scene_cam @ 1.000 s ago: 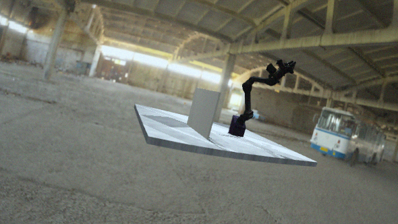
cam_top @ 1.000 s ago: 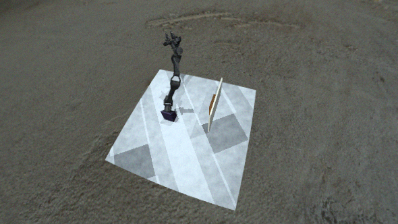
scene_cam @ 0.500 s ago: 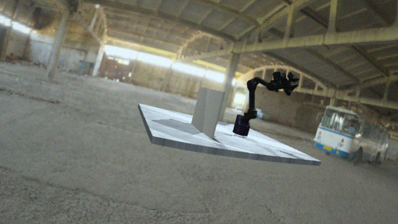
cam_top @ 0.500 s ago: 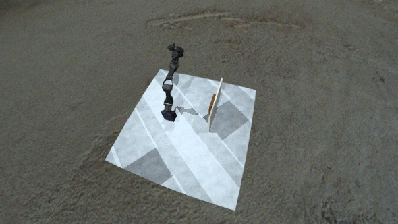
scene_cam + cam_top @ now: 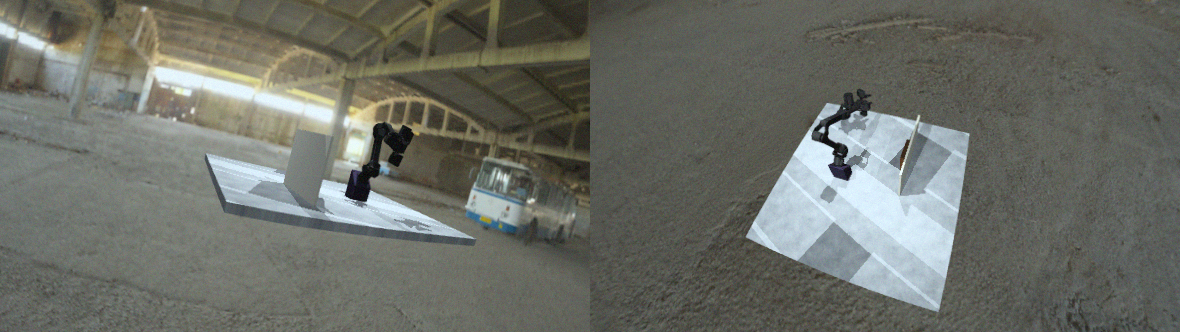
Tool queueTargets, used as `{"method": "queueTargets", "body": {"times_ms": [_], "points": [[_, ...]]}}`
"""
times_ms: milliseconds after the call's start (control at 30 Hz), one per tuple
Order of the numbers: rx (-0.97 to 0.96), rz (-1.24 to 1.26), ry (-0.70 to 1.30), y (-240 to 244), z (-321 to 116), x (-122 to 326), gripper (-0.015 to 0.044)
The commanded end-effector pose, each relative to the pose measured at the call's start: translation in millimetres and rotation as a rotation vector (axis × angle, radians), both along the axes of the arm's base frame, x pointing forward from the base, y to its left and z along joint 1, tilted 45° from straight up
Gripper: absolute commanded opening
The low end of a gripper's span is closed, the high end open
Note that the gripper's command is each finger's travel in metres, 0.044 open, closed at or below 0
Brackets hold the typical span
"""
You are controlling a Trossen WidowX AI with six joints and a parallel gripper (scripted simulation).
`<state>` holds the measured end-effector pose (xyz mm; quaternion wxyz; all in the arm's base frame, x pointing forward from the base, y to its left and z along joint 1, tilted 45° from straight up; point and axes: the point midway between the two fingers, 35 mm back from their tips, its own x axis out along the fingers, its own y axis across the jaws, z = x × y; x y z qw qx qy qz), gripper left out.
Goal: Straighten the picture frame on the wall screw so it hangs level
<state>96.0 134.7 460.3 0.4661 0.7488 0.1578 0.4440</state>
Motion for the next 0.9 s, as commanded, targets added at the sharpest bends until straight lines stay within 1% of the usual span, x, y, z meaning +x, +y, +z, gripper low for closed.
{"method": "queueTargets", "body": {"times_ms": [0,200,400,467,867], "points": [[0.007,-0.161,0.202,-13.6,-53.4,34.6,0.0260],[0.079,-0.462,0.472,-53.1,-140.9,76.6,0.0260],[0.215,-0.795,0.654,-108.0,-222.5,95.1,0.0260],[0.234,-0.835,0.669,-114.7,-231.3,95.6,0.0260],[0.234,-0.835,0.669,-114.7,-231.3,95.6,0.0260]]}}
